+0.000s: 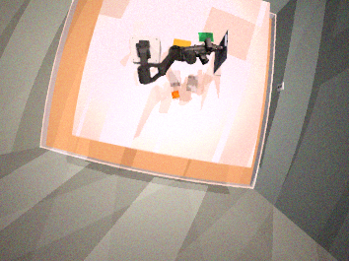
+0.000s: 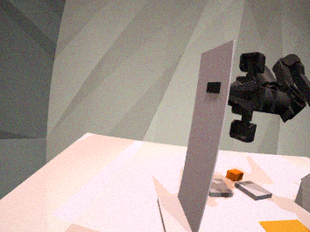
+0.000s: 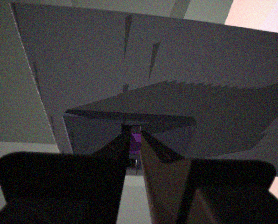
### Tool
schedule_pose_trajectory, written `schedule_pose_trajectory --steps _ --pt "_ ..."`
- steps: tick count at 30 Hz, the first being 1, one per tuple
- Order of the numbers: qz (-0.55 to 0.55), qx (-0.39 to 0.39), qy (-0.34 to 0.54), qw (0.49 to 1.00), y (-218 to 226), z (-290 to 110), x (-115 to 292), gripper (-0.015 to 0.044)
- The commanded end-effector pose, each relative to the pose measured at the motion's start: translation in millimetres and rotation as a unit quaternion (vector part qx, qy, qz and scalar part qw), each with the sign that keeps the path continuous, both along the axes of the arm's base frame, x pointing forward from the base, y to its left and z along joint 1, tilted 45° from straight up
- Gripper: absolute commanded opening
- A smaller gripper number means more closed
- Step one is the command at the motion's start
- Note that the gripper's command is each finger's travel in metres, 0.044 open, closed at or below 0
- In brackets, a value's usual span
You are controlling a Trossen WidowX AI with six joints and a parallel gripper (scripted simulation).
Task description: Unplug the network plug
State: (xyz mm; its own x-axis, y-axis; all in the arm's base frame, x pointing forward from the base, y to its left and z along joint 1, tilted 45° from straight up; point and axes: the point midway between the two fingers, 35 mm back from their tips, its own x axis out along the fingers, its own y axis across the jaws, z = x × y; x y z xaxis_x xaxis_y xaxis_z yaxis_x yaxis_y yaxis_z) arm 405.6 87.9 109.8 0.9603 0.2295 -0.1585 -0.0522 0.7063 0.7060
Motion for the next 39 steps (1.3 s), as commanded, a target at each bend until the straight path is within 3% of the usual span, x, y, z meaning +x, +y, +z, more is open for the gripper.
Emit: schedule_pose_trajectory --steps 1,39 --pt "0.001 -0.002 0.001 1.0 0 -1 0 0.0" --pt "0.001 -0.002 0.001 1.0 -1 -1 -22 0.0"
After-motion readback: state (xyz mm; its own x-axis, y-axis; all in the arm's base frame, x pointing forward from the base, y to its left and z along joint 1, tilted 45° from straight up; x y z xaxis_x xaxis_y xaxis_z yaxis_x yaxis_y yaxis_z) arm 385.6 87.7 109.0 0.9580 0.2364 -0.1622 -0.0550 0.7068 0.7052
